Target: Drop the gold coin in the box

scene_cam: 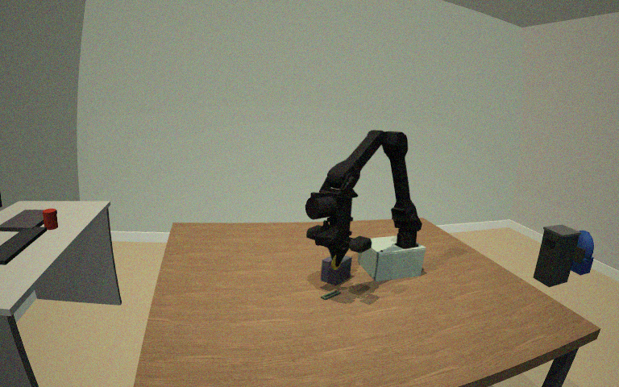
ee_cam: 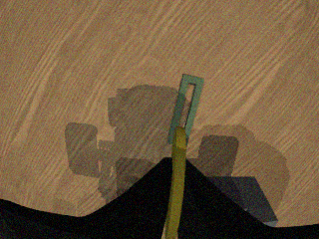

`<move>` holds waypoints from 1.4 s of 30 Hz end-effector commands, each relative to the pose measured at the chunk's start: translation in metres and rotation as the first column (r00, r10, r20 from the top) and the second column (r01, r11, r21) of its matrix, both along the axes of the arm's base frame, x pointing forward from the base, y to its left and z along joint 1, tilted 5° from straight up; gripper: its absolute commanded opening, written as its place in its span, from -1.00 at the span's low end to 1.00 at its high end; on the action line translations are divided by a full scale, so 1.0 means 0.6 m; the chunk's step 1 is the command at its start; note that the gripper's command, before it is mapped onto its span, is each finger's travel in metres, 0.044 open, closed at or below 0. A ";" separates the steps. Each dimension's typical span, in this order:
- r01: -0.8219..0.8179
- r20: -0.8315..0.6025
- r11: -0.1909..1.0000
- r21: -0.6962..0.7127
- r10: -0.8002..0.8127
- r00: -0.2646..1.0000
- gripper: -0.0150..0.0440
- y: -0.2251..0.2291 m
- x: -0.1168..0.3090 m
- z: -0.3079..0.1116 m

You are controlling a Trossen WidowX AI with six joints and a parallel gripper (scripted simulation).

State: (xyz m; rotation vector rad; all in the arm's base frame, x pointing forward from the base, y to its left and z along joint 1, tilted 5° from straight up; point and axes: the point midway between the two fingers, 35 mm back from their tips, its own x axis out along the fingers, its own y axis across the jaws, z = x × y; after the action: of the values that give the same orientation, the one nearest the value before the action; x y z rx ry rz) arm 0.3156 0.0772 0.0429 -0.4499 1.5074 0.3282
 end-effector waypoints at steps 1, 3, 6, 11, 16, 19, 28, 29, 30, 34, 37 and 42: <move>-0.020 -0.004 1.000 -0.004 0.020 1.000 -0.49 -0.002 -0.003 0.001; -0.020 -0.004 1.000 -0.004 0.019 1.000 -0.49 -0.010 -0.005 0.002; -0.020 -0.004 1.000 -0.005 0.019 1.000 -0.49 -0.023 -0.008 0.003; -0.019 -0.005 1.000 -0.005 0.019 1.000 -0.49 -0.043 -0.015 0.005; -0.019 -0.005 1.000 -0.006 0.019 1.000 -0.49 -0.064 -0.023 0.007; -0.019 -0.005 1.000 -0.006 0.019 1.000 -0.49 -0.076 -0.028 0.008; -0.019 -0.006 1.000 -0.008 0.019 1.000 -0.49 -0.111 -0.045 0.010; -0.019 -0.006 1.000 -0.008 0.019 1.000 -0.49 -0.115 -0.048 0.010; -0.019 -0.006 1.000 -0.008 0.019 1.000 -0.49 -0.119 -0.050 0.010; -0.019 -0.006 1.000 -0.009 0.019 1.000 -0.49 -0.134 -0.059 0.011; -0.019 -0.007 1.000 -0.010 0.019 1.000 -0.49 -0.145 -0.066 0.011; -0.019 -0.007 1.000 -0.011 0.019 1.000 -0.49 -0.162 -0.079 0.011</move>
State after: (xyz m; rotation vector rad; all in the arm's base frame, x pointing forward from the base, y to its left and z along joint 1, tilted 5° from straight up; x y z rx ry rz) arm 0.2748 -0.0130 0.0499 -0.4698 1.5139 0.3328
